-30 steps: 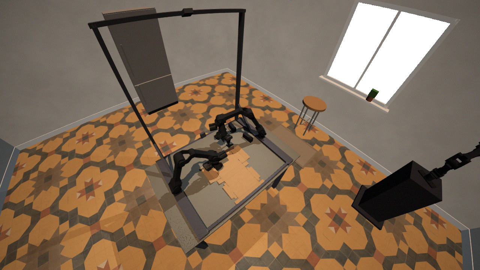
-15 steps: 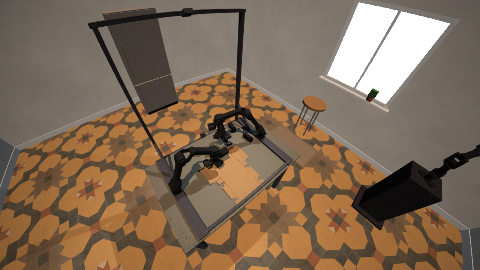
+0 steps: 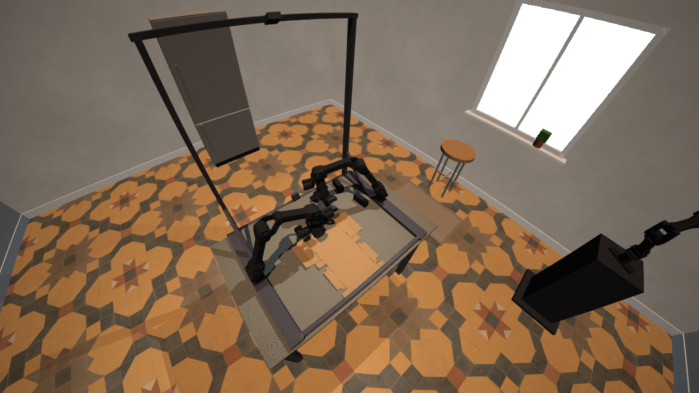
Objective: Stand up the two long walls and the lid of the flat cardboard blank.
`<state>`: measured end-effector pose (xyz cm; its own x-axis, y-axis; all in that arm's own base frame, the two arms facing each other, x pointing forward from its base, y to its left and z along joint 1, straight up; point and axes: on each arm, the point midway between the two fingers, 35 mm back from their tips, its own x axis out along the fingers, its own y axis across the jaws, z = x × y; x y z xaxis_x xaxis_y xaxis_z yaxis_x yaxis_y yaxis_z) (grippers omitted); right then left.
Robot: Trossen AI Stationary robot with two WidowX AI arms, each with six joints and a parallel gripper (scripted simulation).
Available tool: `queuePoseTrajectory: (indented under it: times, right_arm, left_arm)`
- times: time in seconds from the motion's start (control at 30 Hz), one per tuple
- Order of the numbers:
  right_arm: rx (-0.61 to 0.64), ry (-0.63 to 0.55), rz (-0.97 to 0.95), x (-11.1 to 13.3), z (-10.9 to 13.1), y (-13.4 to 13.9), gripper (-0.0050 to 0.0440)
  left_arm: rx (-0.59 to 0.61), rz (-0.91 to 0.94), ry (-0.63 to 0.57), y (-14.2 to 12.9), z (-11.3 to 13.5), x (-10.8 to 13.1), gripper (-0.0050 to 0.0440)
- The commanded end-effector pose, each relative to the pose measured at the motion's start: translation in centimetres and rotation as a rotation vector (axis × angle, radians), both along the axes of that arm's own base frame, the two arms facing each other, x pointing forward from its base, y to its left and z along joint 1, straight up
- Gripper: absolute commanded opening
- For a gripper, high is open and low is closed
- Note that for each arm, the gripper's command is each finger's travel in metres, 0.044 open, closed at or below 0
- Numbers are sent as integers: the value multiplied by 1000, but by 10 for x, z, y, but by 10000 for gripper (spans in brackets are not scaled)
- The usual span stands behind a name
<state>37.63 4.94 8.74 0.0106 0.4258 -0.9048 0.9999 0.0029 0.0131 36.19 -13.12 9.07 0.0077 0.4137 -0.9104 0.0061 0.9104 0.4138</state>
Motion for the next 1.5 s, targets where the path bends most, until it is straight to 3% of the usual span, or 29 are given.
queuePoseTrajectory:
  times: [0.0, 0.2, 0.27, 0.33, 0.67, 0.73, 1.47]
  right_arm:
    - [-6, -10, 1, 2, 8, 0, 438]
    - [-27, -23, -14, 2, 2, -10, 438]
    - [-47, -65, 75, -2, 2, -13, 438]
    - [-66, -126, 224, -10, 6, -14, 438]
    - [-110, -271, 605, -28, 16, -15, 438]
    - [-110, -271, 605, -28, 16, -15, 438]
    - [-167, -554, 1493, -69, 32, -19, 438]
  left_arm:
    - [-16, 3, -18, -2, 7, 1, 0]
    - [-8, 70, -34, 15, 7, 3, 70]
    - [-15, 122, -48, 23, 6, 4, 98]
    - [-31, 169, -64, 27, 5, 6, 98]
    - [-67, 286, -103, 36, 1, 9, 98]
    - [-67, 286, -103, 36, 1, 9, 98]
    - [-143, 536, -181, 56, -6, 15, 98]
